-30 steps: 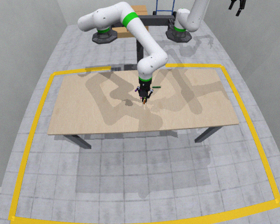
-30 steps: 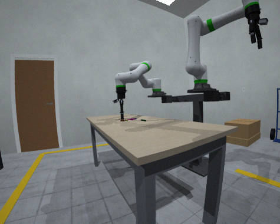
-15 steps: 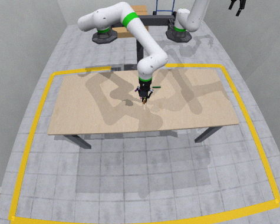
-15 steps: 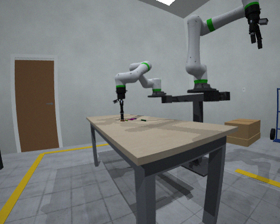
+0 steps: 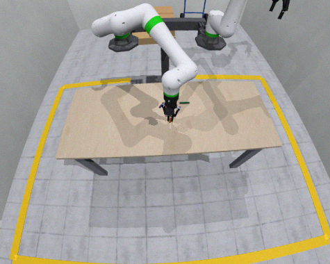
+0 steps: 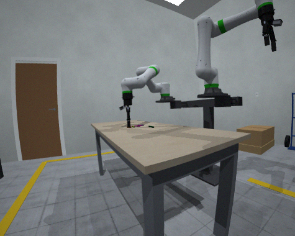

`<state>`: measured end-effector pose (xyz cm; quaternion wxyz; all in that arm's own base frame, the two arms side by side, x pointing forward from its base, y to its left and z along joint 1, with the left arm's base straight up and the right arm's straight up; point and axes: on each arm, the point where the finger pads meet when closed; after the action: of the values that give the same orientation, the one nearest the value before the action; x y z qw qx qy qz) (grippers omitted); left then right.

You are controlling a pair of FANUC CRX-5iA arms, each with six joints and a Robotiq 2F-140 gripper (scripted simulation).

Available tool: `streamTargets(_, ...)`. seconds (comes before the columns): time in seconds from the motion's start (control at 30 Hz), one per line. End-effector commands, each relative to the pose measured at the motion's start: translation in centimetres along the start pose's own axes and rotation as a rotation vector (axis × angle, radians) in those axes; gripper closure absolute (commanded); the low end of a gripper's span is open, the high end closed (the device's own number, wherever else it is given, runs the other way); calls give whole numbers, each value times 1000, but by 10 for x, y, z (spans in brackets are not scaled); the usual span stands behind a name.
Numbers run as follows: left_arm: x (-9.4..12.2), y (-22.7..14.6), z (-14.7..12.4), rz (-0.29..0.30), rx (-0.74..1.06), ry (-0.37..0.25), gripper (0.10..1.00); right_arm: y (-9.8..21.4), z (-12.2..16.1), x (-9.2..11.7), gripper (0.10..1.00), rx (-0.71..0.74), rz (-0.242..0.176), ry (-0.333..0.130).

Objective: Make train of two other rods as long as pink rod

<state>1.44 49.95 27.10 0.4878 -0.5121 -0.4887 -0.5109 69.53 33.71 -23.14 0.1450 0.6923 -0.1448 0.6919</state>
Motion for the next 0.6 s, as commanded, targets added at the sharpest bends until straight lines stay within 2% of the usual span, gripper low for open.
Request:
streamTargets(0.0, 1, 0, 0, 0, 0, 2, 98, -1, 1, 0, 867, 0, 2, 2)
streamTargets(0.57, 1, 0, 0, 0, 0, 2, 98, -1, 1, -1, 867, 0, 2, 2)
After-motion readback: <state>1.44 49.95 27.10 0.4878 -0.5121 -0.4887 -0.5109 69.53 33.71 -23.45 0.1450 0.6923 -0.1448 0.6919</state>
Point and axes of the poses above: on each arm, the point where the finger pads meet when closed, its own x axis back along the fingers, its own y axis across the jaws, z = x × y, and after that the axes turned 1 degree about -x, right-handed
